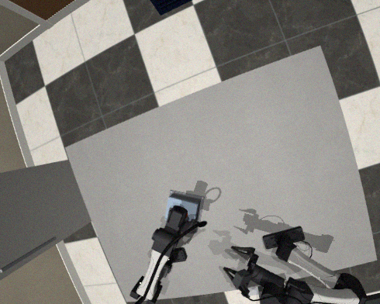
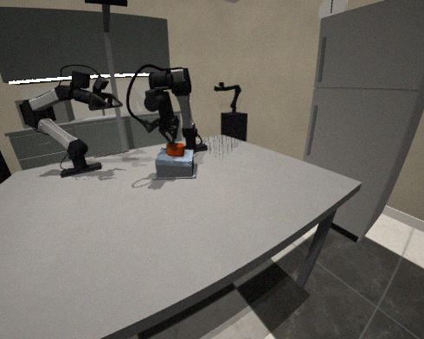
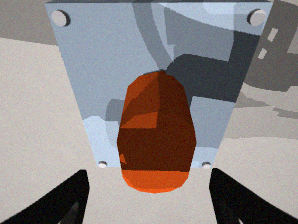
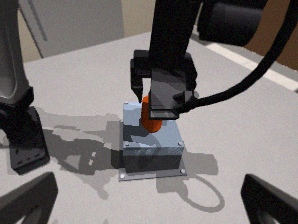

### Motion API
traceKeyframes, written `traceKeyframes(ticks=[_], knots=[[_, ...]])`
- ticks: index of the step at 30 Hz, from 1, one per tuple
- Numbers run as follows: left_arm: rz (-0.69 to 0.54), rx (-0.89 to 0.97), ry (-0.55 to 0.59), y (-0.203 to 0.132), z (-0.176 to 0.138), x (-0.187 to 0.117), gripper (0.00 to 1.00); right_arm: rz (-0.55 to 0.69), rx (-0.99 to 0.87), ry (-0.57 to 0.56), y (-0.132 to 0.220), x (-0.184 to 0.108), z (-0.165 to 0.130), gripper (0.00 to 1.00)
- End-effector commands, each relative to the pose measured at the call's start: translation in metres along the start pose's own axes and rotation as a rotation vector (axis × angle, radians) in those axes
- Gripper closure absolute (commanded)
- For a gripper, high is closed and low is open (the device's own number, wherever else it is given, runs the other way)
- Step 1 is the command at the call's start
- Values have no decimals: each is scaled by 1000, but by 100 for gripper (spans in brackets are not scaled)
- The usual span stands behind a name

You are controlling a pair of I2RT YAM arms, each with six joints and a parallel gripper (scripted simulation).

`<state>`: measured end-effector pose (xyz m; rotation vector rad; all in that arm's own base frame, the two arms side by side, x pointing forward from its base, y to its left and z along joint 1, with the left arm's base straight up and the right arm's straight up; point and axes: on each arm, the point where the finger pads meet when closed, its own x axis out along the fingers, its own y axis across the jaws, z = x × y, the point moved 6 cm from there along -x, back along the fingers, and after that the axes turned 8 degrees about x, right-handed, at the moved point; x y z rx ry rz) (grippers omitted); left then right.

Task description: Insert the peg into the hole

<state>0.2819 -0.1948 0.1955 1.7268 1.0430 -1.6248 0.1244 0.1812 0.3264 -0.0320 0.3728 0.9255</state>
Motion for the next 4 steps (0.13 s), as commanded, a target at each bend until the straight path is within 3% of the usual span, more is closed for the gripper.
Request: traceKeyframes(ticks=[1, 4], knots=[[-1, 2, 8, -5, -2, -4, 31, -5, 7, 18, -1, 2, -5, 0], [-1, 2, 8, -5, -2, -4, 31, -5, 7, 18, -1, 2, -5, 0]])
